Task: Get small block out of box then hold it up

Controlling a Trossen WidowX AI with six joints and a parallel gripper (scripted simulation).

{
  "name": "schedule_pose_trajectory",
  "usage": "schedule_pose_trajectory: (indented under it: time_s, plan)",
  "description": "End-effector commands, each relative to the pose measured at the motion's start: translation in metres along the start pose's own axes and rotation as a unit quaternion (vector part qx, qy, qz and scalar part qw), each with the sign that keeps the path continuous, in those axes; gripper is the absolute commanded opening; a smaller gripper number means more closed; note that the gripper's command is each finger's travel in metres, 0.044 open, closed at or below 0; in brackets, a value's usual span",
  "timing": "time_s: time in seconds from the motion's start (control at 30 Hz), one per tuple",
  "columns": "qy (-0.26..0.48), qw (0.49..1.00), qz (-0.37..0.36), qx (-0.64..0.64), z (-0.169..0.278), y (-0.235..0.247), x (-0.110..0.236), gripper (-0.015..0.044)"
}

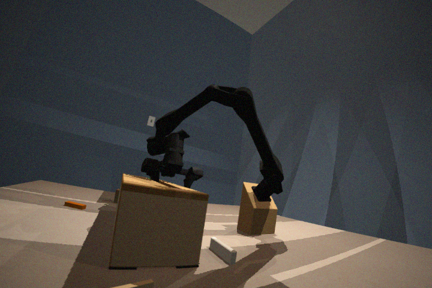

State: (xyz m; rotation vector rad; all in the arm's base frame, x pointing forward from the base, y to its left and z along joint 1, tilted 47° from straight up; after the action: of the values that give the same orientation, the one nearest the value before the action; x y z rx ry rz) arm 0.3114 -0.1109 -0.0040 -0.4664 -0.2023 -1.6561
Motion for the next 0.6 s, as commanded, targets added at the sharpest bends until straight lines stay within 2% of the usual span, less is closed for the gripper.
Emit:
schedule_pose_trajectory:
  time_s: [0.0, 0.57]
  plan:
    - [0.003, 1.000, -0.001, -0.002, 0.007, -0.002, -0.004, 0.0400]
    - [0.004, 1.000, 0.000, -0.003, 0.029, -0.006, -0.012, 0.0400]
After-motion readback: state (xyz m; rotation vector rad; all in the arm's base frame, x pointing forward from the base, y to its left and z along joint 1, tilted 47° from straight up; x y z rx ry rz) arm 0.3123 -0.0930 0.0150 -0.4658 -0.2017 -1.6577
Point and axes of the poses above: the point midway between the two fingers, 35 mm back from their tips, its own x axis back along the fingers, its own y axis across the jaws, z = x × y, the point moved 7 cm from there along x, back along the fingers, and after that the axes turned 11 degrees about -x, right-handed, at the moved point
